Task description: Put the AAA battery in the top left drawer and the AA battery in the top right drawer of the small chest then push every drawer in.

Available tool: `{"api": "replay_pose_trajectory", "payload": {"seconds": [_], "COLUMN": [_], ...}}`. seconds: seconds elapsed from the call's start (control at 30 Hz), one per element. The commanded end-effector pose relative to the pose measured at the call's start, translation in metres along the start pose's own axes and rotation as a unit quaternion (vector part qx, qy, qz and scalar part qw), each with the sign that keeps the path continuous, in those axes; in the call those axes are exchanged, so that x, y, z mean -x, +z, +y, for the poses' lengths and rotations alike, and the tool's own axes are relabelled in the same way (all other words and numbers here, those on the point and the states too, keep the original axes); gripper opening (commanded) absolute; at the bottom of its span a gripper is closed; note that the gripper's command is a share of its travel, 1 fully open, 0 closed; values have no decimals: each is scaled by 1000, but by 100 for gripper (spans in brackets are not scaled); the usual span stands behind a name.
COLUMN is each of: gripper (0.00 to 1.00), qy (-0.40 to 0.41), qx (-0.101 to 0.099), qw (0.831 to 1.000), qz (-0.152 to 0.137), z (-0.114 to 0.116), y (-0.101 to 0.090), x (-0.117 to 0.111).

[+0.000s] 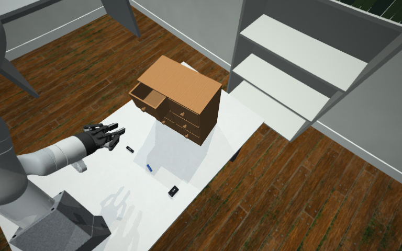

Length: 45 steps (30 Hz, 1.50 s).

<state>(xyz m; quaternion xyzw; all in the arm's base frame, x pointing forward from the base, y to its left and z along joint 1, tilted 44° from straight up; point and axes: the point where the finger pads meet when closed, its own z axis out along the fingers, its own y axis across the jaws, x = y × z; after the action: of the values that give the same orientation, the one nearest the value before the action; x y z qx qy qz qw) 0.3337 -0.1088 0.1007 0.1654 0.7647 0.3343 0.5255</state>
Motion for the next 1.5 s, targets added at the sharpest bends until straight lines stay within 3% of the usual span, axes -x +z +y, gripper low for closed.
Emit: {"api": "replay_pose_trajectory", "payload": {"seconds": [0.0, 1.03, 1.47], "gripper": [33, 33, 33], "qy": [-10, -10, -10], "qx": [0, -1, -2], "qw": [1000, 991, 980], "qz": [8, 131, 197], "z": [1, 1, 1], "y": [-2, -26, -40], "x": [5, 13, 17]}}
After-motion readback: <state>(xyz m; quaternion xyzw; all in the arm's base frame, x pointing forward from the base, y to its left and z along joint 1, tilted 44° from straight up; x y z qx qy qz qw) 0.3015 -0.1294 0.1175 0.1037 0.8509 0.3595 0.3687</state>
